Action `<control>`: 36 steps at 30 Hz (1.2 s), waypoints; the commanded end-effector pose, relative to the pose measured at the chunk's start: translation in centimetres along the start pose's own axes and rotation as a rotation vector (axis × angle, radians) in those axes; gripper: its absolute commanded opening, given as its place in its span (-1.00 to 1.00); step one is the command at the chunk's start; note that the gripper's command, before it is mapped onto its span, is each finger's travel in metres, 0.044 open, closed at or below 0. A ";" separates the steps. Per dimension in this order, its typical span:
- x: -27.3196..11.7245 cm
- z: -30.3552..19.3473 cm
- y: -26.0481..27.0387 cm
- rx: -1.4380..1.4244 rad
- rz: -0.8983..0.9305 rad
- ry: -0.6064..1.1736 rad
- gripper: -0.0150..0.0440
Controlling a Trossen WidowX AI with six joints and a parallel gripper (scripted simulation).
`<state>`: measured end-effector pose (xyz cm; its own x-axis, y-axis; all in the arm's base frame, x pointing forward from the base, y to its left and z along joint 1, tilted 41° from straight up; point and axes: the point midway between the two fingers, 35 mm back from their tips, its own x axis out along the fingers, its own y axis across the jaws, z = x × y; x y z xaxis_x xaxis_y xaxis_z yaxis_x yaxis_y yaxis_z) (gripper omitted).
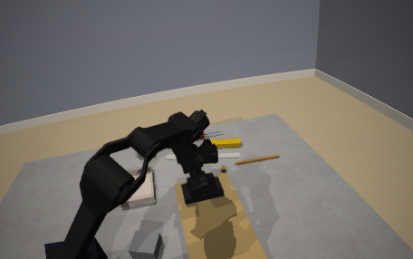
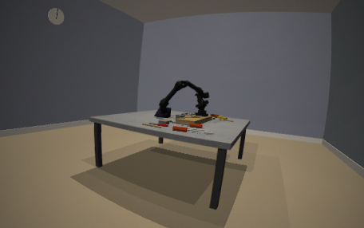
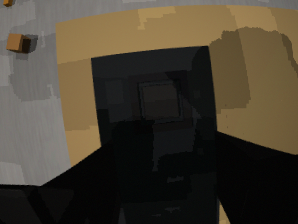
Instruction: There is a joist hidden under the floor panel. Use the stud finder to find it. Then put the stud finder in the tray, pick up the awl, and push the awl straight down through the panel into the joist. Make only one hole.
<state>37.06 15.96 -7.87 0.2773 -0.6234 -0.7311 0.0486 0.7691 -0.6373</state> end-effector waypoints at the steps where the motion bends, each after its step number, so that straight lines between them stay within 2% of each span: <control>1: 0.0 -0.1 0.7 0.001 0.004 0.002 -0.49; 12: 0.0 -0.1 0.4 0.000 0.004 0.002 -0.49; 36: 0.1 -0.1 -5.3 -0.001 0.000 0.003 -0.49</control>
<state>36.69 12.70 -5.23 0.2742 -0.6186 -0.7363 0.0441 0.7729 -0.6329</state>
